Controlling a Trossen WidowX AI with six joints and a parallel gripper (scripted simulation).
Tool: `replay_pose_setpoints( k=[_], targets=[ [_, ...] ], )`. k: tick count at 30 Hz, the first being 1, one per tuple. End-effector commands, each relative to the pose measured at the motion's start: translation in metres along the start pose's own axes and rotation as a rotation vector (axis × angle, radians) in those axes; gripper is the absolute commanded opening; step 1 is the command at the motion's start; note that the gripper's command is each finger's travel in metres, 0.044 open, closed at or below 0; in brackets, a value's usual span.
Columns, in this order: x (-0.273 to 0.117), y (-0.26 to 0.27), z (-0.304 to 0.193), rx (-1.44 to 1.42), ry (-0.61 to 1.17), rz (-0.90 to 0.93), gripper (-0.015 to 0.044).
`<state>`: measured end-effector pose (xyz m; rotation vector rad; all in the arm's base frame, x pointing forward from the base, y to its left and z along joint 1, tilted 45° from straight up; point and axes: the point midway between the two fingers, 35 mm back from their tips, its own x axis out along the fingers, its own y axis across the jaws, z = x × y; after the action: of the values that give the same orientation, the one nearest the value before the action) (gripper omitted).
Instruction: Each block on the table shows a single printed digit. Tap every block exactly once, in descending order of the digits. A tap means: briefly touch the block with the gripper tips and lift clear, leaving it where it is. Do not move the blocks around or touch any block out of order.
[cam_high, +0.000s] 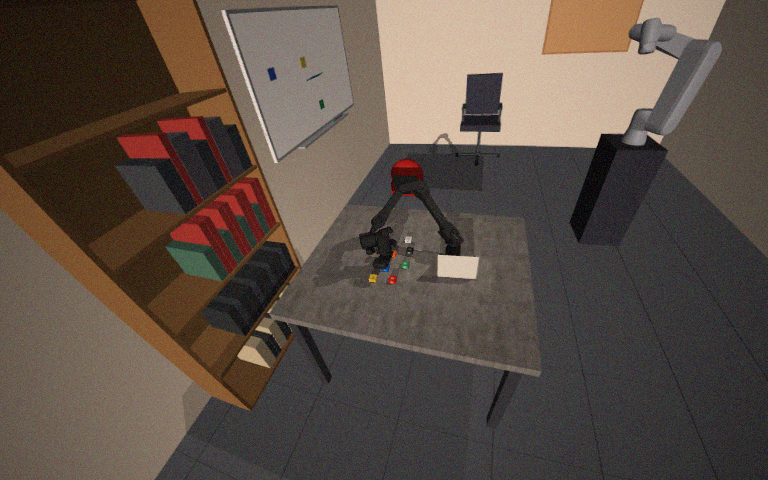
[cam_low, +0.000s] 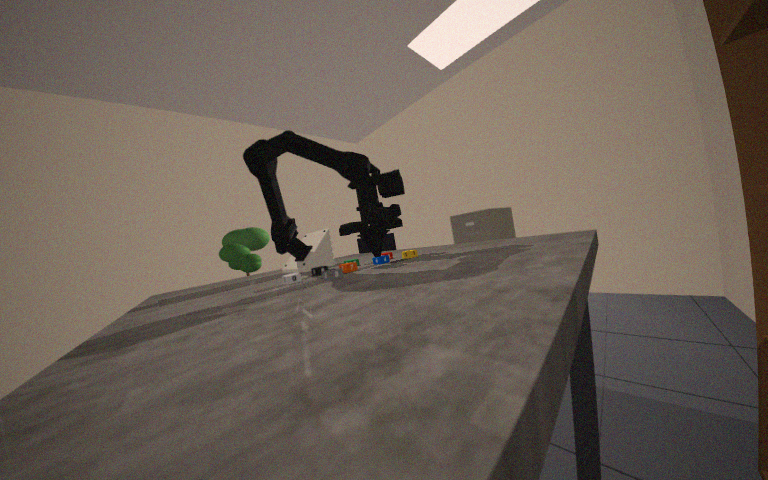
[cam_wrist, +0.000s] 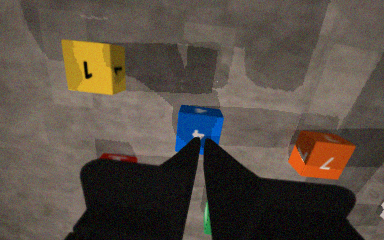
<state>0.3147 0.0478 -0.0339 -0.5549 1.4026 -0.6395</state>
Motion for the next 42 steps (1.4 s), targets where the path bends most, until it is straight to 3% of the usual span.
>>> replay_pose_setpoints(
  k=[1, 3, 9, 14, 16, 21, 31, 38, 42],
  targets=[
    [-0.003, 0.0, 0.0, -0.001, 0.001, 0.0, 0.002],
    [-0.024, -0.001, -0.001, -0.005, 0.004, -0.004, 0.002],
    [-0.035, 0.0, 0.0, -0.006, 0.004, -0.004, 0.002],
    [-0.099, 0.001, 0.0, -0.007, 0.006, -0.001, 0.002],
    [-0.108, 0.0, -0.001, -0.007, 0.006, -0.002, 0.002],
    [-0.109, -0.012, 0.006, -0.008, 0.006, 0.002, 0.002],
    [-0.109, -0.174, 0.047, -0.007, 0.004, -0.01, 0.002],
    [-0.107, -0.177, 0.047, -0.006, 0.005, -0.011, 0.002],
    [-0.062, -0.177, 0.05, -0.001, 0.003, -0.007, 0.002]
  ],
)
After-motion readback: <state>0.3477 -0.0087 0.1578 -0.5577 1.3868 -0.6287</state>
